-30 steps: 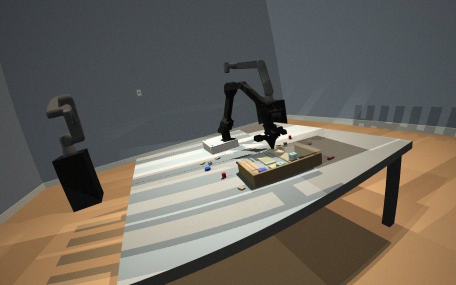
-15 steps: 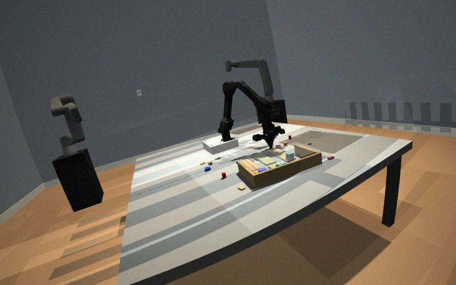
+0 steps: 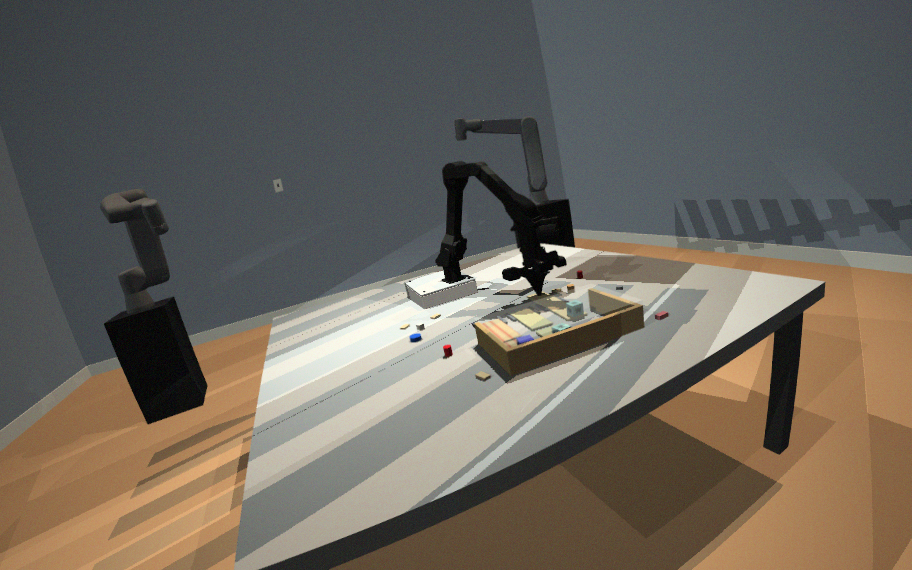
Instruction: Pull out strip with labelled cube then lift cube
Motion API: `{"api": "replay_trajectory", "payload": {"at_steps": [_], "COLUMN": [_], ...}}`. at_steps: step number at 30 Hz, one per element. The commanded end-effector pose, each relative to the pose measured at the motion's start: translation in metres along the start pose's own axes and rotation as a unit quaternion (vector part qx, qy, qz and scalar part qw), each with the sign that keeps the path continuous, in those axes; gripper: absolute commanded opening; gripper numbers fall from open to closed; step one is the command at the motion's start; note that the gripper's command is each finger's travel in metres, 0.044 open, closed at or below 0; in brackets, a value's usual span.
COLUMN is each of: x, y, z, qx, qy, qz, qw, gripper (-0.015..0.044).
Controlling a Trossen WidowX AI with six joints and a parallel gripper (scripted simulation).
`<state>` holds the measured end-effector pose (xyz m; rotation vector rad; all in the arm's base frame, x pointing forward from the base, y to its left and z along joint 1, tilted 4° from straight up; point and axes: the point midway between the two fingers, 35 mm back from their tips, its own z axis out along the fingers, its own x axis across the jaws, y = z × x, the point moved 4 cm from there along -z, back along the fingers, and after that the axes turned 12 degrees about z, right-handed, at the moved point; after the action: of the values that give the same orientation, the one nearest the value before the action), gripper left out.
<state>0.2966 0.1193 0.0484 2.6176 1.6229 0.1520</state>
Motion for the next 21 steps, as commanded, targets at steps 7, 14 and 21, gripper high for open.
{"api": "replay_trajectory", "payload": {"at_steps": [7,14,21], "x": [-0.007,-0.009,-0.012], "y": [-0.020,-0.031,-0.041], "z": [0.005,0.005,0.005], "qx": [0.011,0.011,0.012], "qy": [-0.009,-0.009,-0.009], "qz": [0.000,0.000,0.000], "qw": [1.000,1.000,1.000], "gripper": [0.0000,0.0000,0.0000]}}
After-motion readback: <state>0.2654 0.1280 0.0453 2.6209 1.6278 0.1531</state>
